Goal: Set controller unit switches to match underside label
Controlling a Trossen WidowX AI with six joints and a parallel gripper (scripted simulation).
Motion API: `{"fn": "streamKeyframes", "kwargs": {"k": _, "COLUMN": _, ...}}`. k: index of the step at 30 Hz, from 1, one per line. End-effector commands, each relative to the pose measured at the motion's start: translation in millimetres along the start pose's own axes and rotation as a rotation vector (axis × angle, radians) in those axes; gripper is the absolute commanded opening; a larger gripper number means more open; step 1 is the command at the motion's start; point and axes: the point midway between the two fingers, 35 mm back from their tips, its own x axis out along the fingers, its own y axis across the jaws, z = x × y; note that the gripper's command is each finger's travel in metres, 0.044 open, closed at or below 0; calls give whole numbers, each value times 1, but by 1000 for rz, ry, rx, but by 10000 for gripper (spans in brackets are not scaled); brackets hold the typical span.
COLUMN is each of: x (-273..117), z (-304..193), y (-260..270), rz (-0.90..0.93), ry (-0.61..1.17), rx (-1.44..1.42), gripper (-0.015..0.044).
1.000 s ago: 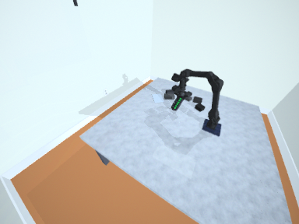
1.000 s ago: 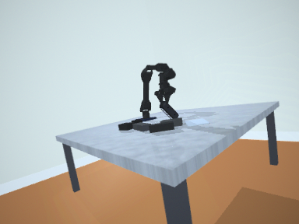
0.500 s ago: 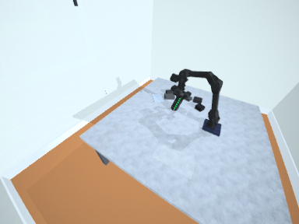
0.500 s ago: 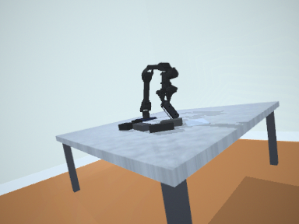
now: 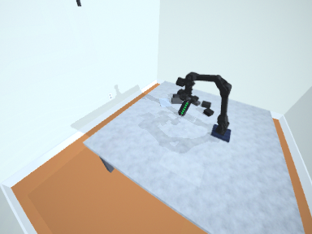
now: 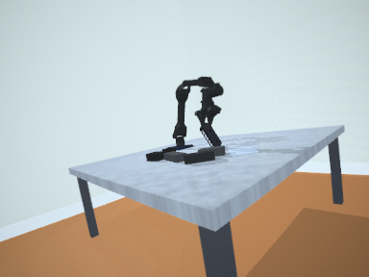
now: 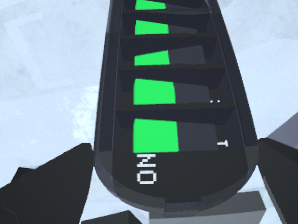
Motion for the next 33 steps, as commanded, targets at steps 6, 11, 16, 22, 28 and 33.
{"fn": "streamKeyframes", "kwargs": {"k": 6, "x": -1, "z": 13, "y": 0, "rz": 6, "ry": 10, "rx": -7, "gripper": 336}}
{"fn": "streamKeyframes", "kwargs": {"k": 11, "x": -3, "z": 17, "y": 0, "rz": 6, "ry": 21, "rx": -7, "gripper": 336}}
{"fn": "streamKeyframes", "kwargs": {"k": 16, "x": -4, "z": 22, "y": 0, "rz": 6, "ry": 31, "rx": -7, "gripper": 336}}
{"fn": "streamKeyframes", "kwargs": {"k": 22, "x": -6, "z": 27, "y": 0, "rz": 6, "ry": 43, "rx": -7, "gripper": 336}}
{"fn": "streamKeyframes", "kwargs": {"k": 28, "x": -7, "z": 31, "y": 0, "rz": 6, "ry": 32, "rx": -7, "gripper": 336}}
{"fn": "streamKeyframes", "kwargs": {"k": 33, "x": -8, "z": 35, "y": 0, "rz": 6, "ry": 23, "rx": -7, "gripper": 336}}
